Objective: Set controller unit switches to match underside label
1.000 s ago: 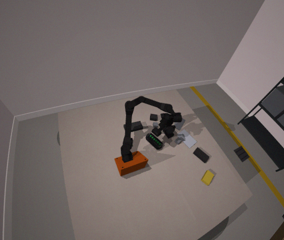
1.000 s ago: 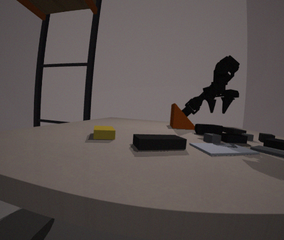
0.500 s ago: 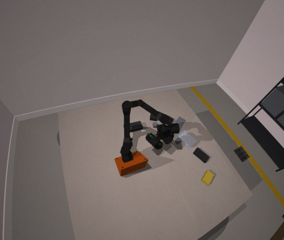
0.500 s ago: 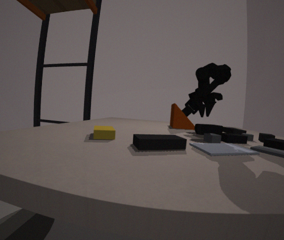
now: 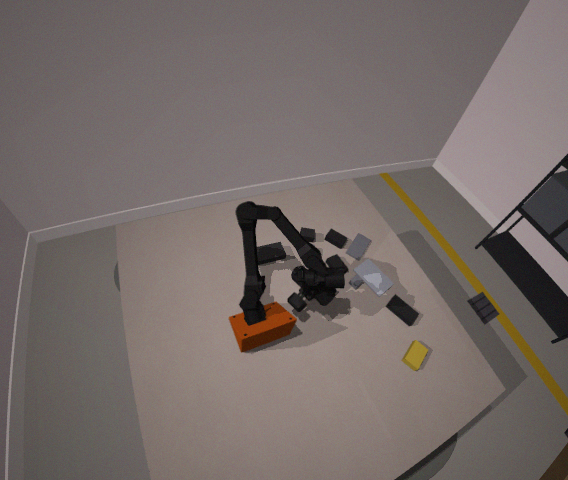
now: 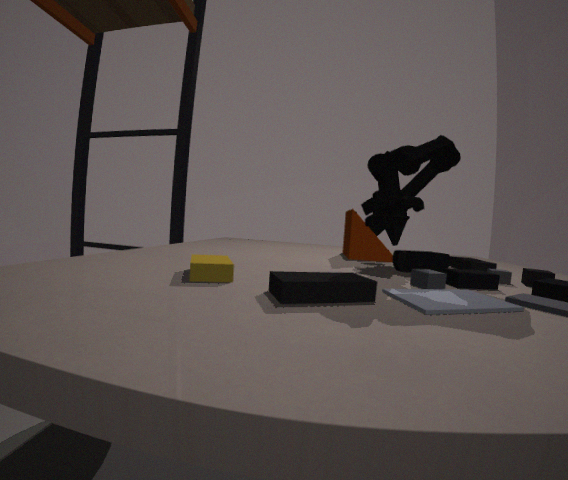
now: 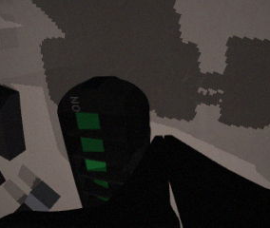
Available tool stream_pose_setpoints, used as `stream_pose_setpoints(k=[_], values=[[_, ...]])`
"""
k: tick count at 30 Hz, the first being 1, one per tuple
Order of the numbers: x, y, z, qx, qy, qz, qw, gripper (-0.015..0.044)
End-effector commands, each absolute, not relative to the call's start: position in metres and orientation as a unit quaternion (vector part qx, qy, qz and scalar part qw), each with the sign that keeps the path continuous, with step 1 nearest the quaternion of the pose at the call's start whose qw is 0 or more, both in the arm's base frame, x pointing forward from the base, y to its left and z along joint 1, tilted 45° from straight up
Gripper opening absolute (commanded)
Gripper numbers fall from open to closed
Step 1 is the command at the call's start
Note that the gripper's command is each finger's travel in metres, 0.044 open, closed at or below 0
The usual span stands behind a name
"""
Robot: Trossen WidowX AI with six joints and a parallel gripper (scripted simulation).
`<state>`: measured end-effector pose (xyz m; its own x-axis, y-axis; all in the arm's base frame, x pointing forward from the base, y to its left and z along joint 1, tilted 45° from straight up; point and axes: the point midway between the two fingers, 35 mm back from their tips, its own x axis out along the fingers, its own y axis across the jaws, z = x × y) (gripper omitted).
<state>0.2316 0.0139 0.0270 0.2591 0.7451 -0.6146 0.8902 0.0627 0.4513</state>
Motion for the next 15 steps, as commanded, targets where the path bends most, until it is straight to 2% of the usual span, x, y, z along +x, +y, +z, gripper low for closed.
stream_pose_setpoints(k=[1, 15], values=[[0.23, 0.015, 0.026, 0.68, 0.6, -0.084, 0.413, 0.0], [0.235, 0.029, 0.013, 0.645, 0.64, -0.106, 0.404, 0.0]])
